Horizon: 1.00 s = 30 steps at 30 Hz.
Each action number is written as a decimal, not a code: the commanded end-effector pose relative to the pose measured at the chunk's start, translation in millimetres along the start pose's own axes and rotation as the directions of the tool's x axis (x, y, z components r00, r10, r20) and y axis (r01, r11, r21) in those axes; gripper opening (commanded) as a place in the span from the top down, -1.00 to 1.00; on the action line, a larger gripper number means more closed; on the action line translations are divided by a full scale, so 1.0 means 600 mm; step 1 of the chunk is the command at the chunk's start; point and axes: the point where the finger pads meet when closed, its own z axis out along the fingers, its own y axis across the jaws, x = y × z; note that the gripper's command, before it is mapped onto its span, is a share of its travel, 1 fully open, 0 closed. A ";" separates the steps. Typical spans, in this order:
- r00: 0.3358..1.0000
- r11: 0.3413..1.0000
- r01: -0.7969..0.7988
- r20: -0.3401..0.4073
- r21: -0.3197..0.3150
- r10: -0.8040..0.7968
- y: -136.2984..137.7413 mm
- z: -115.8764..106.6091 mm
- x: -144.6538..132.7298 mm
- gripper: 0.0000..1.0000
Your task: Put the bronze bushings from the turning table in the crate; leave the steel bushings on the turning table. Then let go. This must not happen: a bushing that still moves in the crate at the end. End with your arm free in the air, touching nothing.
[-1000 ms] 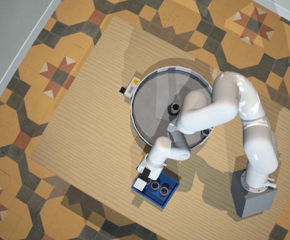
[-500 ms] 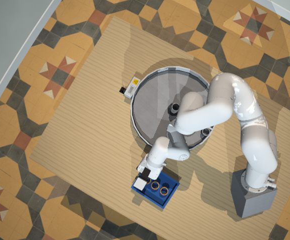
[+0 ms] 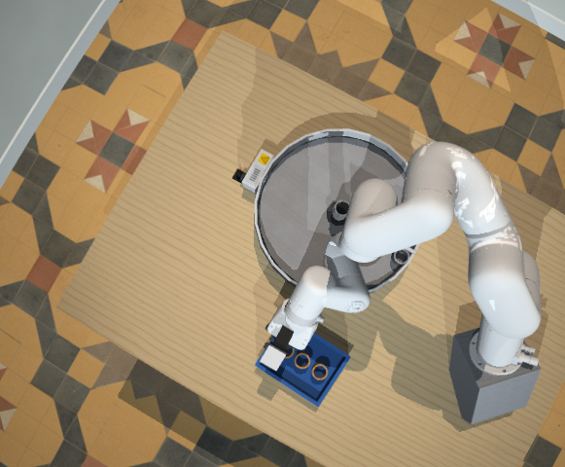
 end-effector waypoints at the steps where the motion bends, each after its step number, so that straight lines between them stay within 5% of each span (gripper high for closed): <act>1: 1.000 1.000 0.001 -0.001 -0.002 -0.001 0.002 -0.001 0.001 1.00; 30: 1.000 1.000 0.001 -0.001 -0.002 -0.001 0.002 0.007 -0.005 1.00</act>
